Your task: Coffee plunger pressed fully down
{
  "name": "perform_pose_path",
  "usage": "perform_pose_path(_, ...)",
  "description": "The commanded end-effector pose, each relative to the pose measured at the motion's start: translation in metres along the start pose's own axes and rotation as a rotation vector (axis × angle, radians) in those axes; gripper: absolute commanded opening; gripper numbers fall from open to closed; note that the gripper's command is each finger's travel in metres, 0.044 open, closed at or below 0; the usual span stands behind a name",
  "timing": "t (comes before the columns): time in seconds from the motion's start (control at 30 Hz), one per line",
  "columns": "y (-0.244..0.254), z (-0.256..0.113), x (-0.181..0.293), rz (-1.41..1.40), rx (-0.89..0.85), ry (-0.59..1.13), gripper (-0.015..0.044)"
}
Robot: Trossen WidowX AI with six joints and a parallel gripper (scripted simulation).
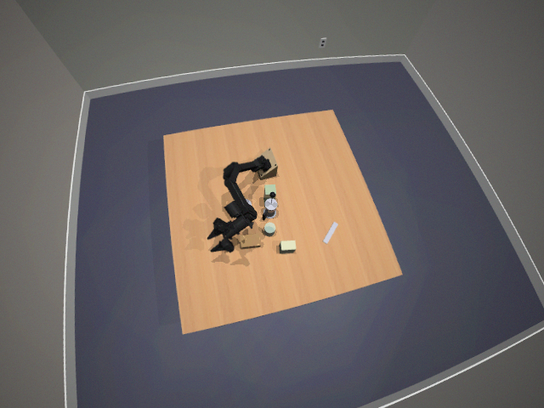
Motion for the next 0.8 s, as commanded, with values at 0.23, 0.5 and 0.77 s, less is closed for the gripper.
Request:
perform_pose_path(0.23, 0.034, -0.065, 0.001, -0.056, -0.260, 0.171, 0.0440)
perform_pose_path(0.5, 0.042, -0.179, 0.005, -0.200, -0.540, 0.434, 0.0440)
perform_pose_path(0.77, 0.010, -0.260, 0.003, -0.367, -0.698, 0.556, 0.0440)
Point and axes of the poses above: the point midway between the two fingers, 35 mm back from their tips, its own z axis out along the fingers, its own y axis across the jaws, x = y × z, the point moved 9 cm from there along -z, back along the fingers, and after that the axes turned 10 degrees about -z, right-handed, at the moved point
